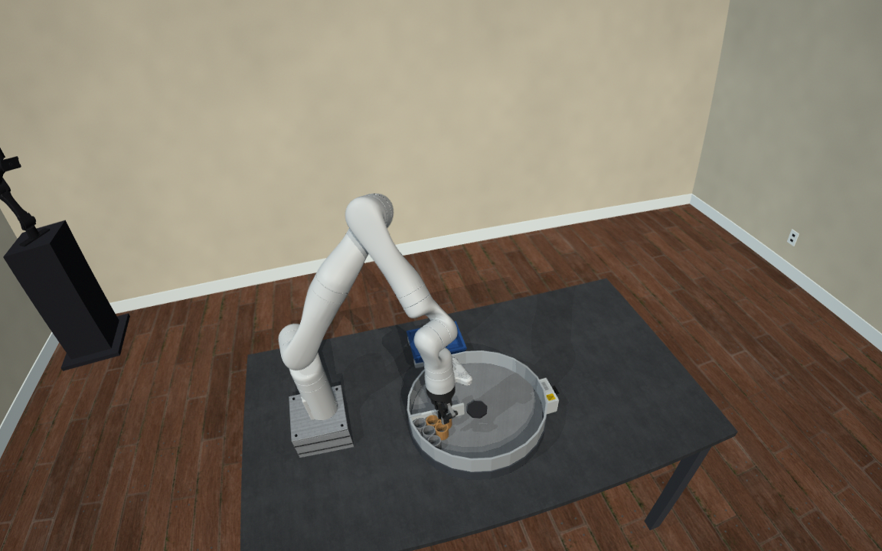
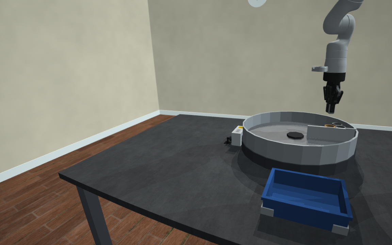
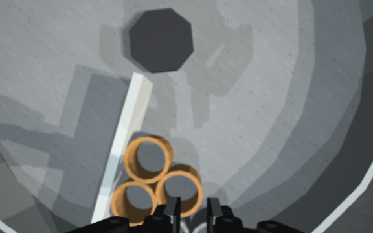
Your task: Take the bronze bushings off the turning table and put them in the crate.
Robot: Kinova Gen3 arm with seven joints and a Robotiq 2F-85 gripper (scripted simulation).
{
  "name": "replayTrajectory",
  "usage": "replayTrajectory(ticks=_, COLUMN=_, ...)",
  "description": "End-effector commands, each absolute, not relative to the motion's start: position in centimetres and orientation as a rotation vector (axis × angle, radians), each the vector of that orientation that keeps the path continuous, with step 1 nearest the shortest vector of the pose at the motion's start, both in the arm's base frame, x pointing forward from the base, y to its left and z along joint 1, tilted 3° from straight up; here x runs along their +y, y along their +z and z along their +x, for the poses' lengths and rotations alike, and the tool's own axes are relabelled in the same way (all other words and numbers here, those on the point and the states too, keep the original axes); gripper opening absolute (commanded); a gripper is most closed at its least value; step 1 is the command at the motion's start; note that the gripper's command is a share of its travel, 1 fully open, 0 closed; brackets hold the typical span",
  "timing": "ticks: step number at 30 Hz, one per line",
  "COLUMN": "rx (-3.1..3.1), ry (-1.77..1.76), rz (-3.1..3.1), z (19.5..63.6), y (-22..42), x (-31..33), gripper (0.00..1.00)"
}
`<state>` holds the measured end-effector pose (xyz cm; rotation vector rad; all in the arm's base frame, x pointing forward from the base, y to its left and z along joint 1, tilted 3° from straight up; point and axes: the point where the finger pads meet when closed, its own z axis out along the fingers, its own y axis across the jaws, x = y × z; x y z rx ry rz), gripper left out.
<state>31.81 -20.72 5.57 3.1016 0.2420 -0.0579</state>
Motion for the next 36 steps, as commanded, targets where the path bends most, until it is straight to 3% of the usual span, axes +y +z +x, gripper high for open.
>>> replayTrajectory(ticks=1, rx=0.241, ry=-0.059, rz=3.102, z=31.8, y=5.1, x=-20.8, gripper=0.18)
replayTrajectory(ticks=36, rx=0.24, ry=-0.061, rz=3.102, z=31.6, y=1.8, x=-20.9, gripper=0.18)
